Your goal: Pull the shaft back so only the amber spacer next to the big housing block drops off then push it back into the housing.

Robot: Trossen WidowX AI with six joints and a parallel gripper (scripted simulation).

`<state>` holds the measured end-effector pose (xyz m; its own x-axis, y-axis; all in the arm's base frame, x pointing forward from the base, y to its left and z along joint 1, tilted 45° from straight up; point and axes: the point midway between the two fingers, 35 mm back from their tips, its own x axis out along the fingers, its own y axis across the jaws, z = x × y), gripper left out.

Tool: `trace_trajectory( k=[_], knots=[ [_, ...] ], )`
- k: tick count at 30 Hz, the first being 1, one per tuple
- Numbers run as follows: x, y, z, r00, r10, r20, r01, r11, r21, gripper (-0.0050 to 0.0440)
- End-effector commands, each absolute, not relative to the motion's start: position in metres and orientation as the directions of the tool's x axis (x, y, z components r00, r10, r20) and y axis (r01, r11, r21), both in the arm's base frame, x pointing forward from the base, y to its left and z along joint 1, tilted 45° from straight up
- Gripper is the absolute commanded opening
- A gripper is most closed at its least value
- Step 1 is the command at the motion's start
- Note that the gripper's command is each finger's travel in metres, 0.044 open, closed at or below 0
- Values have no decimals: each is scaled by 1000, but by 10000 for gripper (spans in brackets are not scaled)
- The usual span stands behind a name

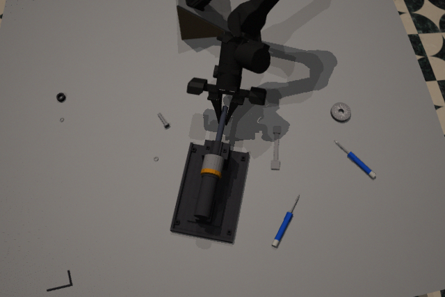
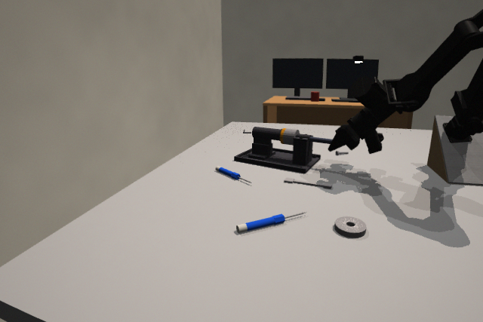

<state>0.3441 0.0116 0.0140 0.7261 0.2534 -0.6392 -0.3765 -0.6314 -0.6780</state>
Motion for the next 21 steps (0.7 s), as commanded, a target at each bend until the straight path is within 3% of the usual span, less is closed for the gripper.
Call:
trace_trajectory(
  k=[1,21],
  knots=[
    [343,12,14,727,254,-638,-377,-629,-680,0],
    [341,13,15,727,254,-638,-377,-629,-680,0]
  ],
)
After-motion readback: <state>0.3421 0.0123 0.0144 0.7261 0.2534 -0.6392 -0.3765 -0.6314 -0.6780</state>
